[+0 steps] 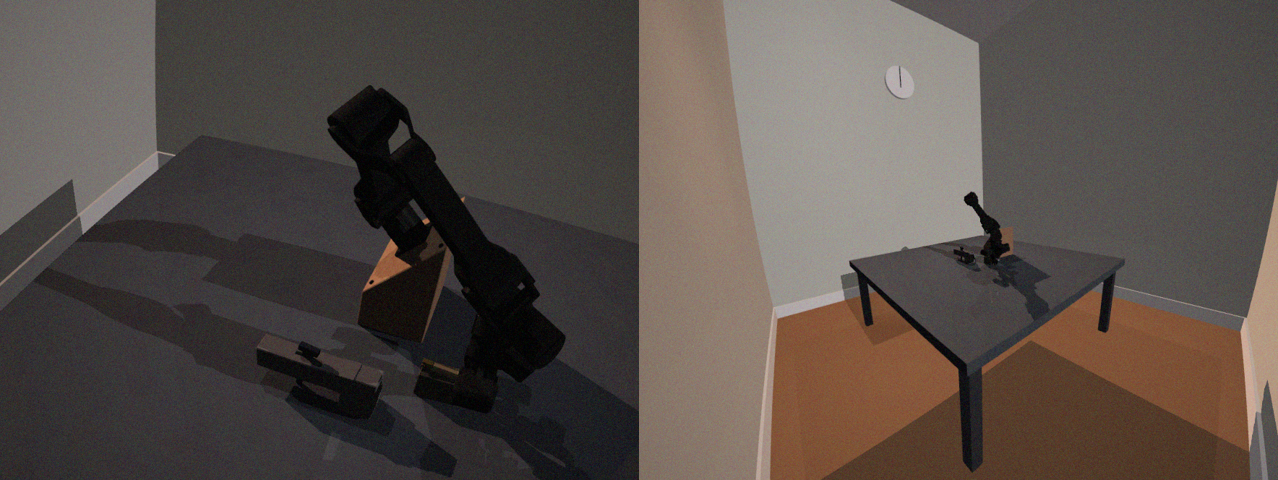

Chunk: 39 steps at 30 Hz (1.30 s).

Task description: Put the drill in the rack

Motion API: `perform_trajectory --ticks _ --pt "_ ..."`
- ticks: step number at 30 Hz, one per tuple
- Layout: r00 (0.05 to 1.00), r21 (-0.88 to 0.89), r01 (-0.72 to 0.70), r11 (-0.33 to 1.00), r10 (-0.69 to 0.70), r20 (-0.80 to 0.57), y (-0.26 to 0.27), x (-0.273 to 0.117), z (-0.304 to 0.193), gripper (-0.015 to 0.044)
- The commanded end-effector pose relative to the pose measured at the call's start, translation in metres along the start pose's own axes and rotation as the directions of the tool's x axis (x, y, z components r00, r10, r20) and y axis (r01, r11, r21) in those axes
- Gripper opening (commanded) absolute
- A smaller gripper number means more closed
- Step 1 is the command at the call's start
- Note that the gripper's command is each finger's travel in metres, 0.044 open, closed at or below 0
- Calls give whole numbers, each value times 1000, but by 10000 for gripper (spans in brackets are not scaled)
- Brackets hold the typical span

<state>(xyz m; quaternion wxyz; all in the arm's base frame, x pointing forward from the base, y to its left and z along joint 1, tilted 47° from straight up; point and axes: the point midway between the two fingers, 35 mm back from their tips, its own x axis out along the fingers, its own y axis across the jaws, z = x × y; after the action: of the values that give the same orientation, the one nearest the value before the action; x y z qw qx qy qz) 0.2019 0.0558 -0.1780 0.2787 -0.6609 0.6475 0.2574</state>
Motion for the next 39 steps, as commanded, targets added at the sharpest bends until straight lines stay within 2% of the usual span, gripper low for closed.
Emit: perform_trajectory --ticks 1,11,28,39 --pt "1000 0 -8 1000 8 -17 1 6 -6 0" --pt "1000 0 -8 1000 8 -17 1 6 -6 0" --pt "1000 0 0 1000 0 0 0 0 0 440" --pt "1000 0 -9 1000 9 -14 2 -45 -1 440"
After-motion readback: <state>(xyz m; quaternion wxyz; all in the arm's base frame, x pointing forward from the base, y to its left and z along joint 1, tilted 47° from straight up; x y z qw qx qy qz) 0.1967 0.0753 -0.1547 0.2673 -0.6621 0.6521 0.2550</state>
